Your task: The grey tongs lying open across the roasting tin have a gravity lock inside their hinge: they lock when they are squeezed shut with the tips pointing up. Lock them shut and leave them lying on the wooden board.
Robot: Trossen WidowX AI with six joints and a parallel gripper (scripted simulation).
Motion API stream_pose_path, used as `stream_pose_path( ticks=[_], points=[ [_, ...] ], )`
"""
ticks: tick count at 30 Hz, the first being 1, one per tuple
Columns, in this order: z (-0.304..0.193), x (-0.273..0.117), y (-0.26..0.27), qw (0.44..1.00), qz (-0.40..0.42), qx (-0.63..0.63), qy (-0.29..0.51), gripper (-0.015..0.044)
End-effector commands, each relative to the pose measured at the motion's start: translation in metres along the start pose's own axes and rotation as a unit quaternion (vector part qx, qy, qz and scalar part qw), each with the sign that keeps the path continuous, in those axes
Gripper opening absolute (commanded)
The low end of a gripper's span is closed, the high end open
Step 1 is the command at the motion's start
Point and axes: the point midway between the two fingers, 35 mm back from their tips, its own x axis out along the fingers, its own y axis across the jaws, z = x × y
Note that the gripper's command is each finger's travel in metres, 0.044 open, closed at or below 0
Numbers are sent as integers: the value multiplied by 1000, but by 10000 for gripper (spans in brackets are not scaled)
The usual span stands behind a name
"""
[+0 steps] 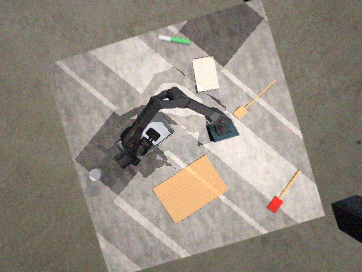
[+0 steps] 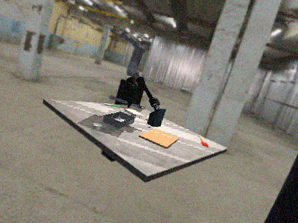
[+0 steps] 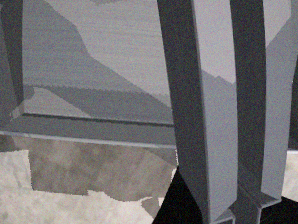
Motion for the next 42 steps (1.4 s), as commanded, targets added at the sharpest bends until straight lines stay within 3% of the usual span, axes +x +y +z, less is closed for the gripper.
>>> stream_pose_path(
  ticks=[1,10,30,42],
  points=[
    [0,-6,-1,1000,1,3,2,-150],
    [-18,-4,8,999,1,-37,3,-150],
    [-191,-9,48,934,7,-357,6,-150],
    [-216,-12,45,916,10,-401,6,-150]
  ],
)
